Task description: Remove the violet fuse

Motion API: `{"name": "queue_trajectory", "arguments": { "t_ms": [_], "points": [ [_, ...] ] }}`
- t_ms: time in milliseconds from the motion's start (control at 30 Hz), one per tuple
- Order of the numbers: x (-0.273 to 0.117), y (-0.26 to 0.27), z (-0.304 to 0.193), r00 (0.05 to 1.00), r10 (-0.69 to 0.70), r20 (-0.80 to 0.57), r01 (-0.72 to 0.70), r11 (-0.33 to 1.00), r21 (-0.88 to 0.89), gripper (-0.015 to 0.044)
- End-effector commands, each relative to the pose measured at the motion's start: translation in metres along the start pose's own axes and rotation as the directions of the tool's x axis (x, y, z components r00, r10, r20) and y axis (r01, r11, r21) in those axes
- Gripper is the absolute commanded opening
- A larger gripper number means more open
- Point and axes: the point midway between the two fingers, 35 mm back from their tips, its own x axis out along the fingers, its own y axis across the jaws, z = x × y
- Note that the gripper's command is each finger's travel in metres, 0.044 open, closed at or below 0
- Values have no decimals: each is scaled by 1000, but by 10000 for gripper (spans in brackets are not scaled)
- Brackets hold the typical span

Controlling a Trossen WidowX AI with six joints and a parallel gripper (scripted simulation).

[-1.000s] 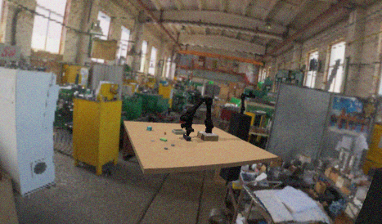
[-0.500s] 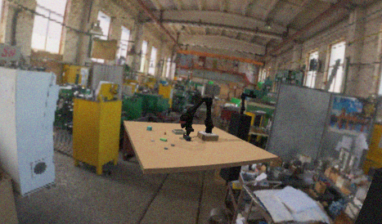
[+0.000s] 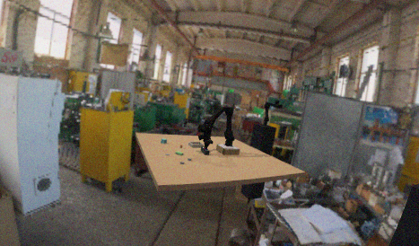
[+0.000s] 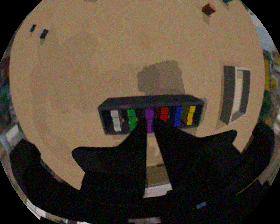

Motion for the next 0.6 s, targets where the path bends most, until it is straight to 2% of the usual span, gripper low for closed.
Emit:
{"name": "queue_trajectory", "arguments": {
  "t_ms": [0,567],
  "points": [
    [-2,0,0,1000,1,-1,-1,1000,-2,0],
    [-11,0,0,1000,1,-1,-1,1000,-3,0]
  ]
}}
